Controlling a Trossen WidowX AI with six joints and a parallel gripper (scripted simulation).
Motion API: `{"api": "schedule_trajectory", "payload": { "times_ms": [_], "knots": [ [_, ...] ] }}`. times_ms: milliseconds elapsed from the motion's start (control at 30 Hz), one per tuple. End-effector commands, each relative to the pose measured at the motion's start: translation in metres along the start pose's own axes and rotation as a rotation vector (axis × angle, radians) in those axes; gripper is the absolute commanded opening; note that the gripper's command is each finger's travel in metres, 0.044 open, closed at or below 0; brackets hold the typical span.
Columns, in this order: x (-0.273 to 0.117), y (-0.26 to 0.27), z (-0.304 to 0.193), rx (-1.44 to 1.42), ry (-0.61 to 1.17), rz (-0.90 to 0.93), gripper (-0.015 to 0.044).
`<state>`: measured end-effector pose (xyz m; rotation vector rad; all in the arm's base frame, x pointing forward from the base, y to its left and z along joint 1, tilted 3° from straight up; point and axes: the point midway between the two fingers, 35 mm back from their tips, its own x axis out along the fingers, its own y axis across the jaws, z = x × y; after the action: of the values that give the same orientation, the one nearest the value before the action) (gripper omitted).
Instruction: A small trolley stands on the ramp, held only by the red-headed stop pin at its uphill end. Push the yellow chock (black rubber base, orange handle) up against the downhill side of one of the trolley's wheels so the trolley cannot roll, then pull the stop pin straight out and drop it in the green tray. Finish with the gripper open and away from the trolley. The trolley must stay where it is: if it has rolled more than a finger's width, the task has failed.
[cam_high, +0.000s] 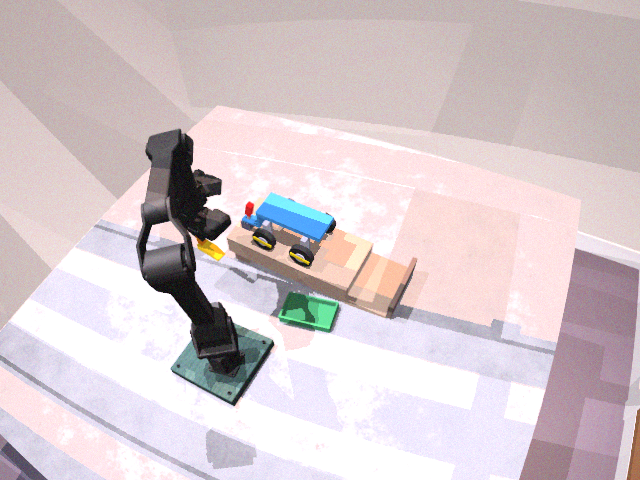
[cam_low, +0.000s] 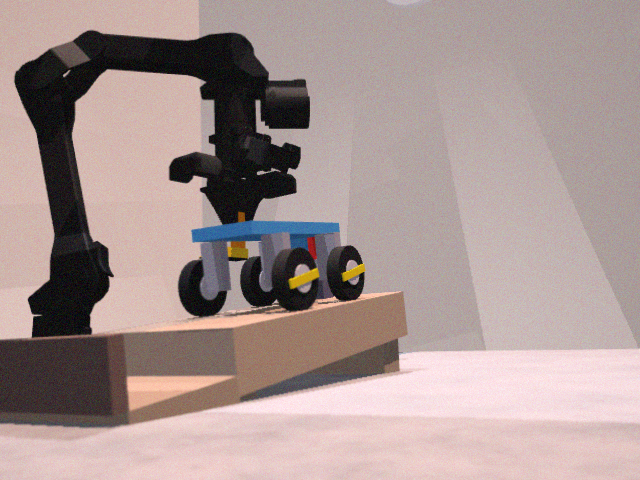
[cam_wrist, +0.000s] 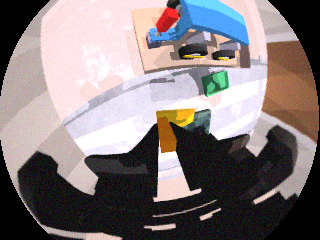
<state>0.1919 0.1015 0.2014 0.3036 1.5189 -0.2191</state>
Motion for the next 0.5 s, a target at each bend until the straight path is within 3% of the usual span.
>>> {"api": "schedule_trajectory", "payload": {
  "times_ms": [0,467],
  "knots": [
    [-0.0002,-0.0004,0.0004,0.123,-0.005,-0.001,0.0],
    [-0.0002,-0.0003,0.0004,0.608,-0.005,-0.002,0.0]
  ]
}}
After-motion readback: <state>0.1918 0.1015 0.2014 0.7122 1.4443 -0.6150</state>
